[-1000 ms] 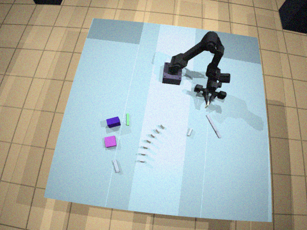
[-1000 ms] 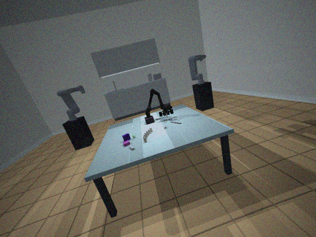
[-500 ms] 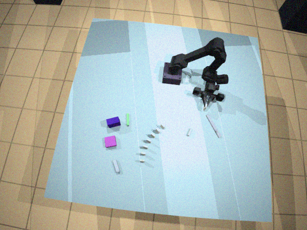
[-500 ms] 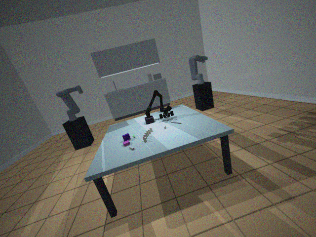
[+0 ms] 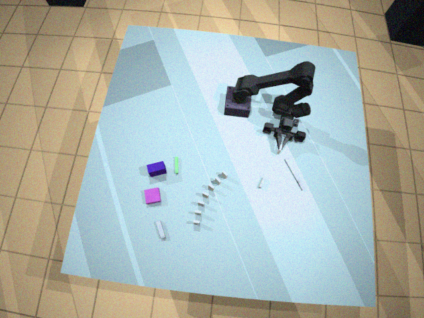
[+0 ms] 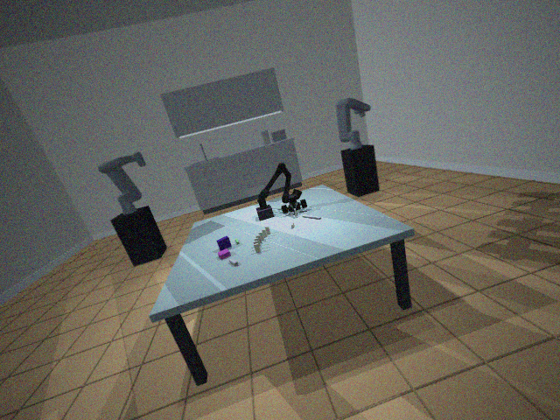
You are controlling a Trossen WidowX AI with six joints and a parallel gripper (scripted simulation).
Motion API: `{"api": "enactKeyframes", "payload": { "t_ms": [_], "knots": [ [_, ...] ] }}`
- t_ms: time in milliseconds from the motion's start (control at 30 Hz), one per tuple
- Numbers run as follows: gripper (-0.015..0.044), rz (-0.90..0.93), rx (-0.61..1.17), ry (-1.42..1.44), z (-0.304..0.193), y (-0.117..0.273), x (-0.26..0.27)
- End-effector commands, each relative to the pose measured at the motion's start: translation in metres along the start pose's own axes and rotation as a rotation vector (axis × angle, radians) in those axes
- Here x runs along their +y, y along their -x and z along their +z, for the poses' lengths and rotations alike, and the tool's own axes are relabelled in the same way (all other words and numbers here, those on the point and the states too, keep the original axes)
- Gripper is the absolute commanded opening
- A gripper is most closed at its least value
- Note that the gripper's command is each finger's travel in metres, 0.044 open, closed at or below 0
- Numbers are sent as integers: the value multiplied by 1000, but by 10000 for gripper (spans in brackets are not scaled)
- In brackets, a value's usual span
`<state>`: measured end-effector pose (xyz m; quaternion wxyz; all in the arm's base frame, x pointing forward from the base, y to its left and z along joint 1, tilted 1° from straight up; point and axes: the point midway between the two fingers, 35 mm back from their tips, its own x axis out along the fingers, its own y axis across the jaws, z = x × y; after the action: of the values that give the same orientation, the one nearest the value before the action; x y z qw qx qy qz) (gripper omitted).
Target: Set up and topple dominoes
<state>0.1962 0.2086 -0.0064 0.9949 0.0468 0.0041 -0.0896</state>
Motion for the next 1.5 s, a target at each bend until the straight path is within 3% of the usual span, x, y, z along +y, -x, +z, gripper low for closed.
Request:
{"api": "enactKeyframes", "payload": {
  "t_ms": [0,567,1100,1467],
  "knots": [
    [27,-3,0,4,-4,-1,-6],
    [27,-8,-3,-8,-8,-3,-14],
    [440,-8,-3,-9,-7,-3,-13],
    [440,-3,1,-3,41,-2,-8]
  ]
}}
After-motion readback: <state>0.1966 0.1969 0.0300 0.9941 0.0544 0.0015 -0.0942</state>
